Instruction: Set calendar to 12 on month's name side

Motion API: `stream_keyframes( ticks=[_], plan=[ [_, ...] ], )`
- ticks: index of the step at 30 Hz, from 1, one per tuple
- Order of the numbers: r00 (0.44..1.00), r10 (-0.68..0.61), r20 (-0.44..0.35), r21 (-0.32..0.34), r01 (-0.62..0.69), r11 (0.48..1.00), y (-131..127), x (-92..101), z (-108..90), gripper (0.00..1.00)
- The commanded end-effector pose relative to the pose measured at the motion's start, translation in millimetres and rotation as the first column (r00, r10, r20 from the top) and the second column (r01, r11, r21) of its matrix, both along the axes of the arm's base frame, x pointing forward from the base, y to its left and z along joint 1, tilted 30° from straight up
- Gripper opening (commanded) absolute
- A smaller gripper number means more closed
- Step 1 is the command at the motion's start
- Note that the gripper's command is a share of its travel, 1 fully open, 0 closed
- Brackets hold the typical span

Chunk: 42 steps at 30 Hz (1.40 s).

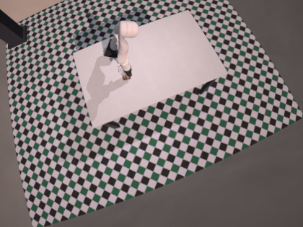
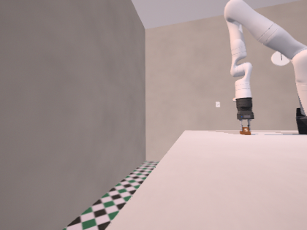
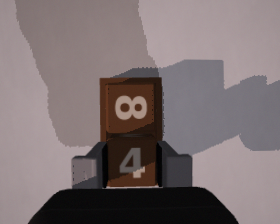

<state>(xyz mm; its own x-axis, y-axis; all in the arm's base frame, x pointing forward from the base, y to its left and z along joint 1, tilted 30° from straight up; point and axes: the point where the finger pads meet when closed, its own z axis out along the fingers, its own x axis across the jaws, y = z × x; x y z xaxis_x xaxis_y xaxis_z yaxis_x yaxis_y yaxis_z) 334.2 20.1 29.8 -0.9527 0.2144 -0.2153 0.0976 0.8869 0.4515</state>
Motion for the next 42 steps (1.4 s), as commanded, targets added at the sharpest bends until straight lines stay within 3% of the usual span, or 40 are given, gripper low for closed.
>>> stream_keyframes(
  ticks=[1, 42],
  plan=[
    [1.000, -0.001, 0.001, 0.000, 0.001, 1.000, -0.3, 0.2, 0.2, 0.57],
    [1.000, 0.000, 0.000, 0.000, 0.000, 1.000, -1.9, -1.1, 3.7, 0.57]
  ],
)
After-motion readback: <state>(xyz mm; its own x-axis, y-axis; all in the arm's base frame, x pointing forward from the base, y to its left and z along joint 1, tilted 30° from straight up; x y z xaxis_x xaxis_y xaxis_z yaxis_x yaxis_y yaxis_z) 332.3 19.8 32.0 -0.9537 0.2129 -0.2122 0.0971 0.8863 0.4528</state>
